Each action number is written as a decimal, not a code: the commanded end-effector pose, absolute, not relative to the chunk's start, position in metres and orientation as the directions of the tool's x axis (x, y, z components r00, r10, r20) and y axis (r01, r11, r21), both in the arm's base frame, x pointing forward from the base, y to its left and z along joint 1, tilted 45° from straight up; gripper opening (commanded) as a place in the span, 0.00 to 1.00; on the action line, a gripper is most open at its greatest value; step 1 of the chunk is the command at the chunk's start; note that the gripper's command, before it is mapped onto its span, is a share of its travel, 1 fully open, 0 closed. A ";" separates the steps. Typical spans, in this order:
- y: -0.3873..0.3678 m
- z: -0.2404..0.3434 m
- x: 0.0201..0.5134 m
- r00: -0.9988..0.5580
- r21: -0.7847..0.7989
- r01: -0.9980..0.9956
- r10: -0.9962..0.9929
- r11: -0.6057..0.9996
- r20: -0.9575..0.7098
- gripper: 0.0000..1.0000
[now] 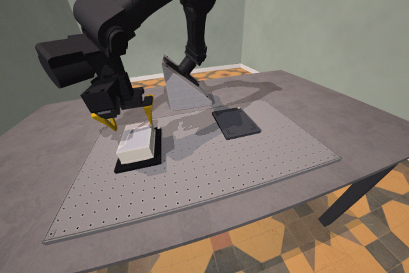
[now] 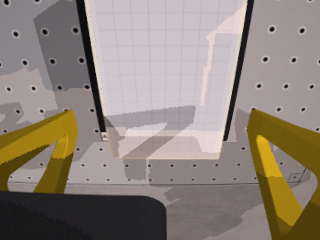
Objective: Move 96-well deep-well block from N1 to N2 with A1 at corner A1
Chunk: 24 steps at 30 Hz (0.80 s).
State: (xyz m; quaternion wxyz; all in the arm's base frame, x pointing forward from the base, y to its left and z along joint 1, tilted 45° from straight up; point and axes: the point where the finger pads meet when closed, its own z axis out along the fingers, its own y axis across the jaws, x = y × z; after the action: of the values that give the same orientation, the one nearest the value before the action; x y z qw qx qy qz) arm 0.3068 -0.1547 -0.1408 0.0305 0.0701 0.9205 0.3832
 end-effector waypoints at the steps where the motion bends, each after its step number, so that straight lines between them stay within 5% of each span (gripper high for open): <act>1: -0.160 -0.141 0.312 -0.985 0.701 0.102 0.170 0.705 -0.028 1.00; 24: -0.136 -0.165 0.317 -0.985 0.702 0.102 0.170 0.705 -0.028 1.00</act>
State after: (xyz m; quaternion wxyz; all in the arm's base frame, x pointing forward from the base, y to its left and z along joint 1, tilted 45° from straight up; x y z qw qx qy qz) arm 0.3108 -0.1295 -0.1665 0.0300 0.0703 0.9205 0.3833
